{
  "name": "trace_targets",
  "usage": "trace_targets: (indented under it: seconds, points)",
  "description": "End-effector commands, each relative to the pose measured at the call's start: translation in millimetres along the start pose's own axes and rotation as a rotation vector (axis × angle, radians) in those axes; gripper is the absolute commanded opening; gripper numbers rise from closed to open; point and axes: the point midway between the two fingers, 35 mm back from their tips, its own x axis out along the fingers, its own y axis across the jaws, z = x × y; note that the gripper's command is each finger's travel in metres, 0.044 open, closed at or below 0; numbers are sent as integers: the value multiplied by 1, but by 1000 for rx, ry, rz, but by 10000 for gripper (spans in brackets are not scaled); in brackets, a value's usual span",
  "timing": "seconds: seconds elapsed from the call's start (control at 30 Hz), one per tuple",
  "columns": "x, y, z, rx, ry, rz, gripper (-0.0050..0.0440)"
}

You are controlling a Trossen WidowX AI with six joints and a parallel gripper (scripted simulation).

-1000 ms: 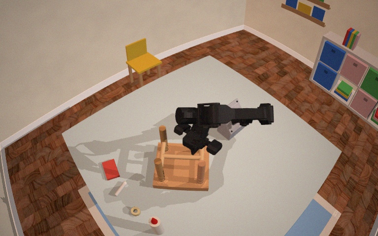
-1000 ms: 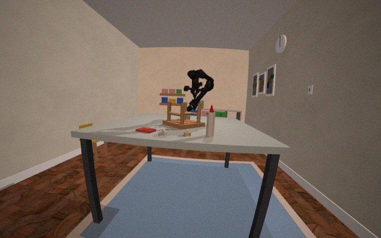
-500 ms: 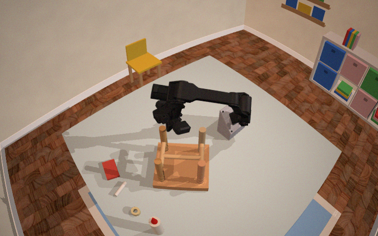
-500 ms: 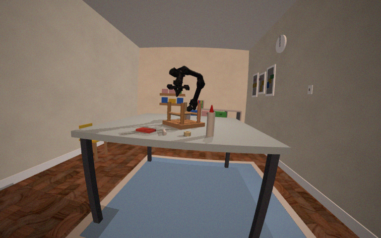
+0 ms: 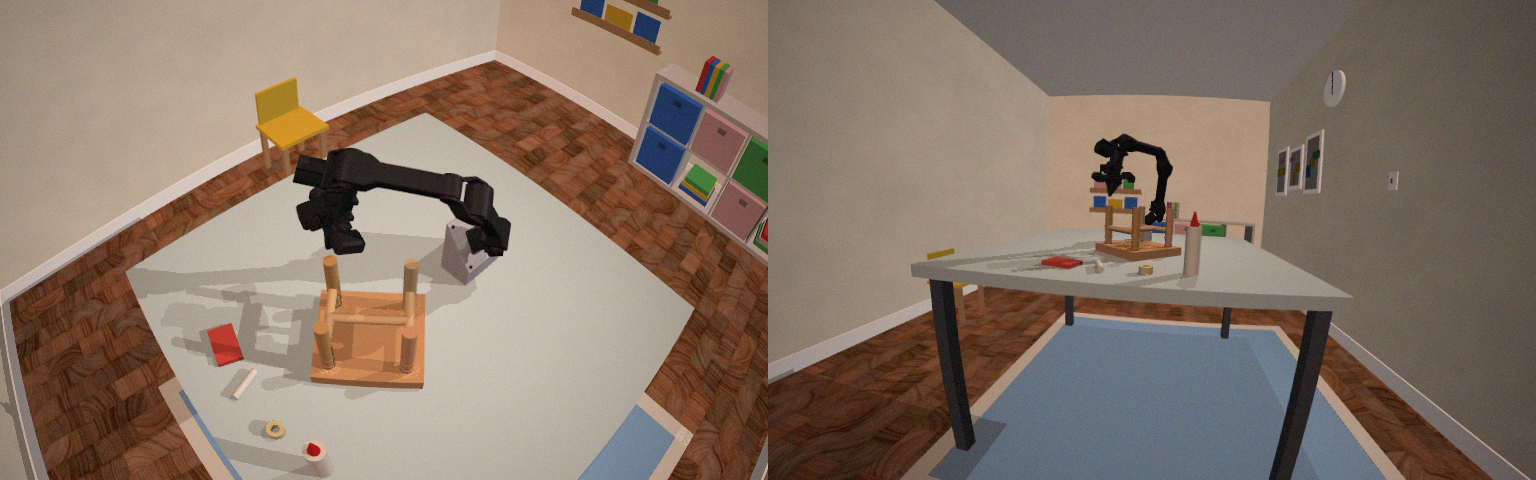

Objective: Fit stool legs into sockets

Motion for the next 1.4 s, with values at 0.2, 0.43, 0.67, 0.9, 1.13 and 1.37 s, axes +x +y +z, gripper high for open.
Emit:
trace_targets:
  seconds: [0.2, 0.43, 0.67, 0.9, 1.13, 1.37]
  points:
    - [23, 2, -9, 6, 14, 3, 0]
    - [31, 2, -10, 6, 14, 3, 0]
    - [37, 2, -11, 6, 14, 2, 0]
    - [42, 2, -13, 6, 14, 2, 0]
    - [47, 2, -14, 6, 14, 2, 0]
    - [54, 2, -16, 6, 14, 2, 0]
